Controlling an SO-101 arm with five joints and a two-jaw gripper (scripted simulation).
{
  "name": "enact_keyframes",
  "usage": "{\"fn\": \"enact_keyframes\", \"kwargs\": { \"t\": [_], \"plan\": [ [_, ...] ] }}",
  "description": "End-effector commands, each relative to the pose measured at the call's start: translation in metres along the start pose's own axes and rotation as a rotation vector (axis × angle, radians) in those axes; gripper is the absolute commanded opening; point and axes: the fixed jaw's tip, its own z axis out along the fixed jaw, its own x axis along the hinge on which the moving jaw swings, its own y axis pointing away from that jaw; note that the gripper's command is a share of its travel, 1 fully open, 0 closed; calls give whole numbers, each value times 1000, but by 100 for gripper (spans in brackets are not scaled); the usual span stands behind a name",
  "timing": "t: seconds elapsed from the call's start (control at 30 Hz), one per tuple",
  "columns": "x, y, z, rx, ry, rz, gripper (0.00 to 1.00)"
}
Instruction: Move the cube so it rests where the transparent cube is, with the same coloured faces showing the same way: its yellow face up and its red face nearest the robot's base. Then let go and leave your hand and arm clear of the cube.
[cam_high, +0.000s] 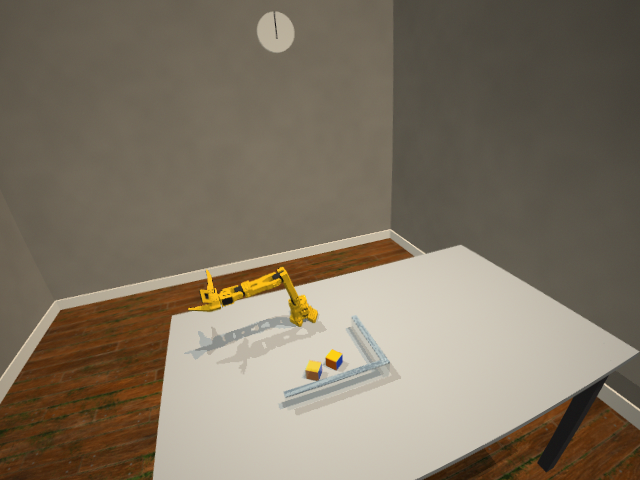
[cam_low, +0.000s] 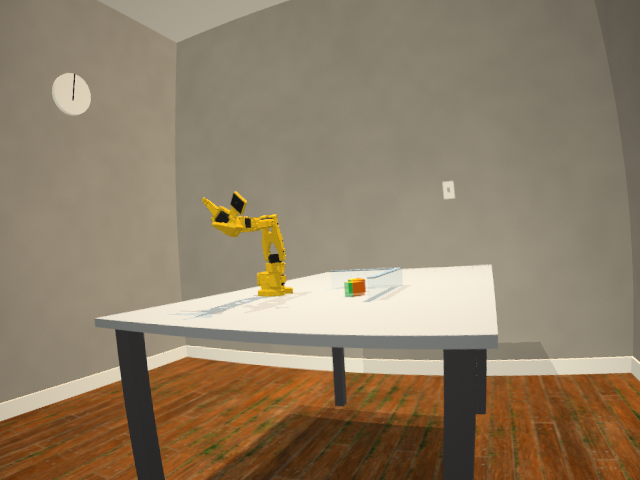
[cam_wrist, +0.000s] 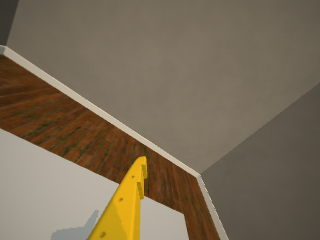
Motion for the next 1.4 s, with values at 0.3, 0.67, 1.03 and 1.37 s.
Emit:
{"fn": "enact_keyframes", "kwargs": {
  "t": [0.3, 0.67, 1.03, 1.37],
  "plan": [
    [-1, -1, -1, 4, -4, 1, 100],
    [35, 32, 3, -102, 109, 1, 100],
    [34, 33, 3, -104, 109, 1, 100],
    [34, 34, 3, -108, 109, 2, 100]
  ]
}}
